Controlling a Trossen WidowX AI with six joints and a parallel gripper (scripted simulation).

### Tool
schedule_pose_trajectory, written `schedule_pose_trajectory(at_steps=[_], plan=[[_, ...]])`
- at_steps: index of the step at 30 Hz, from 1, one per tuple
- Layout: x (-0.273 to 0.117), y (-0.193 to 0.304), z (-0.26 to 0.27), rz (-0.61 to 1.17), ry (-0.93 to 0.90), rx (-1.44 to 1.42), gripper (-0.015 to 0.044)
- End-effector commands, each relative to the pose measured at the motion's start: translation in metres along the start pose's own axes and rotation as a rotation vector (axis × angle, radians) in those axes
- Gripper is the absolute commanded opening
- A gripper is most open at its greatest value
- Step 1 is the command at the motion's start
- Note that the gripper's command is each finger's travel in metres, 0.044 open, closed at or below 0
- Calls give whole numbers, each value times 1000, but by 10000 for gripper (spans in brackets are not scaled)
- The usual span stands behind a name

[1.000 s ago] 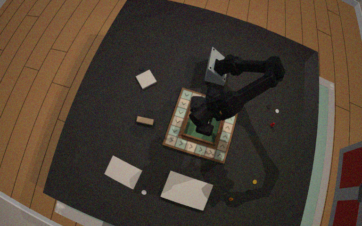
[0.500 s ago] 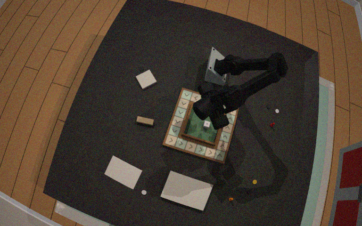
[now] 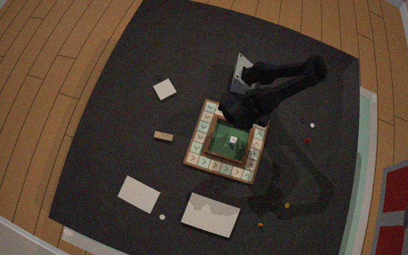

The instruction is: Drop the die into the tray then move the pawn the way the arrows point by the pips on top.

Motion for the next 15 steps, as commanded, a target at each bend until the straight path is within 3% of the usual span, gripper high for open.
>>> schedule_pose_trajectory(at_steps=[1,15], plan=[[13,37,6,-37,-17,-732,200],[13,38,7,-37,-17,-732,200]])
Point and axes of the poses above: the point midway between the two fingers, 35 mm back from their tips, its own x axis out along the fingers, its own z axis across the jaws, y = z × x, the point moved 6 cm from there along -x, back along the fingers, and after that the axes turned 1 degree about -x, right-handed, at the moved point
